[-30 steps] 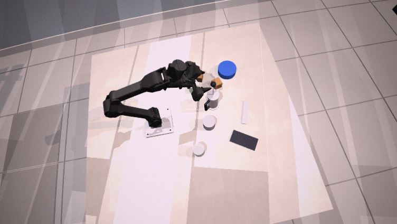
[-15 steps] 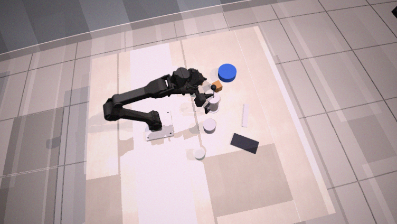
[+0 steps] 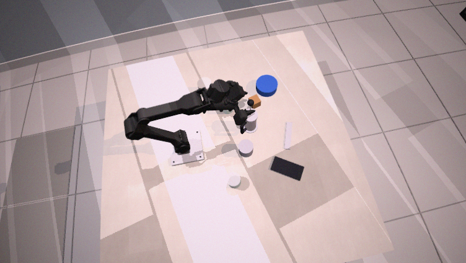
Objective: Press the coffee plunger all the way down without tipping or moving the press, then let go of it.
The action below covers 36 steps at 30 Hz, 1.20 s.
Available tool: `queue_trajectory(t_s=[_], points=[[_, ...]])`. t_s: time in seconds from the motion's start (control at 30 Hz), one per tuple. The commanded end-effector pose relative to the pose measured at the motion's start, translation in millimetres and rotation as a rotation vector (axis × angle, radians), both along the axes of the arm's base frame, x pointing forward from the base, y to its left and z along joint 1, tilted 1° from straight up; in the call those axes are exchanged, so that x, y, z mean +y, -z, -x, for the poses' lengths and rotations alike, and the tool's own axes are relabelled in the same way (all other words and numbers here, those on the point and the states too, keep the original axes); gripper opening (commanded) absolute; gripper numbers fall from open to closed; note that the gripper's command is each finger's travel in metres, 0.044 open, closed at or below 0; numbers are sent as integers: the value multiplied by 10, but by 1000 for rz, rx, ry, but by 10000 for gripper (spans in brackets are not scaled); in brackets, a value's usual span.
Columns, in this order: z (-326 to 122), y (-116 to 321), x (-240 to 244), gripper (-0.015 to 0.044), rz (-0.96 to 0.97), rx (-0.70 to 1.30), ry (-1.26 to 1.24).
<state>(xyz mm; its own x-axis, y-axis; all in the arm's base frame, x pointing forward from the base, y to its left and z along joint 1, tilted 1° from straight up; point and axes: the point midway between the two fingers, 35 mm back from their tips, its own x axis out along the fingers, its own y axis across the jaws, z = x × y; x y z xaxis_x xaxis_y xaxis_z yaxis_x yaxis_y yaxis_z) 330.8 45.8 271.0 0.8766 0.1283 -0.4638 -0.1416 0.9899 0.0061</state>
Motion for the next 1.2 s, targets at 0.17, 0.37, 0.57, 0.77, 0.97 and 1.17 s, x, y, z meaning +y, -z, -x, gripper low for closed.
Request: queue_trajectory(t_s=[0.17, 0.37, 0.57, 0.77, 0.97, 1.17], points=[[-48, 28, 8, 335, 1, -1, 0], [-48, 28, 8, 177, 1, -1, 0], [-48, 28, 8, 120, 1, -1, 0], [-49, 31, 8, 120, 1, -1, 0], [-64, 99, 10, 120, 1, -1, 0], [-83, 196, 14, 120, 1, -1, 0]])
